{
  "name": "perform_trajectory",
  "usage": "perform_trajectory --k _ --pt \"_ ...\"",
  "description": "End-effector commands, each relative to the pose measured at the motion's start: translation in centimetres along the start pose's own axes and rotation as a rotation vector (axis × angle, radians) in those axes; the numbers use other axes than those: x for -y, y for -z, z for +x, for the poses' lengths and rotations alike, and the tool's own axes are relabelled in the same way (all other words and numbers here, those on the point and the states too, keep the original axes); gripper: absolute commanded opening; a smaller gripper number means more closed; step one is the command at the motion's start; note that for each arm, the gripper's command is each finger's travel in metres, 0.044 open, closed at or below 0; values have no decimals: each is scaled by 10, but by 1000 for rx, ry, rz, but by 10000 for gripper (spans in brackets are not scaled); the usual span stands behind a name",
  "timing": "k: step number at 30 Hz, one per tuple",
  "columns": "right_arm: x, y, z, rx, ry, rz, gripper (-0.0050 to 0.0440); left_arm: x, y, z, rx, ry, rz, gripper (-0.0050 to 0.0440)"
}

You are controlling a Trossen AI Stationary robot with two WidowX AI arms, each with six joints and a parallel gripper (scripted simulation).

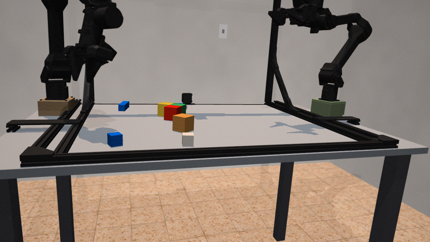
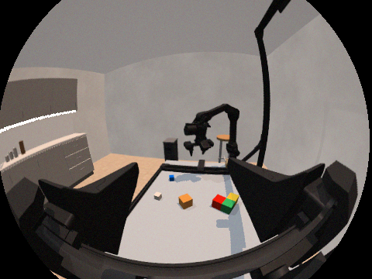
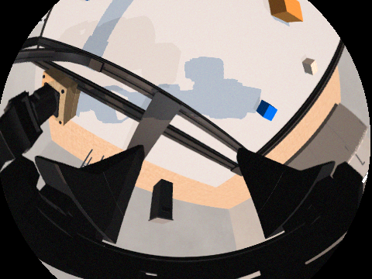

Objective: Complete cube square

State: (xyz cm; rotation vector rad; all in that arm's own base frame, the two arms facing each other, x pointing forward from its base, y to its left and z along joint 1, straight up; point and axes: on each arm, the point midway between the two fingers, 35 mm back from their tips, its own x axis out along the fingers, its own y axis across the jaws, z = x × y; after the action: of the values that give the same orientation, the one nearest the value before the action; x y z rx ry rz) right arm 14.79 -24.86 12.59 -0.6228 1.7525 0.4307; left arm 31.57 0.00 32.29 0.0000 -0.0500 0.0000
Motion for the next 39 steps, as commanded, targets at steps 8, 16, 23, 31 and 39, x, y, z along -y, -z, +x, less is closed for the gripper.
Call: perform_trajectory --k 8,16,23,31,39 --pt "0 0 0 0 0 0 400 0 0 0 0 0 0 400" --pt "0 0 0 0 0 0 400 0 0 0 0 0 0 400" --pt "2 -1 0 3 1 -1 365 -2 -1 -1 0 0 0 400" --pt "29 -17 -5 41 14 -11 365 -23 -10 -11 -5 0 6 400" --pt "70 -48 -8 102 30 -29 365 -49 -24 -35 -15 0 12 400"
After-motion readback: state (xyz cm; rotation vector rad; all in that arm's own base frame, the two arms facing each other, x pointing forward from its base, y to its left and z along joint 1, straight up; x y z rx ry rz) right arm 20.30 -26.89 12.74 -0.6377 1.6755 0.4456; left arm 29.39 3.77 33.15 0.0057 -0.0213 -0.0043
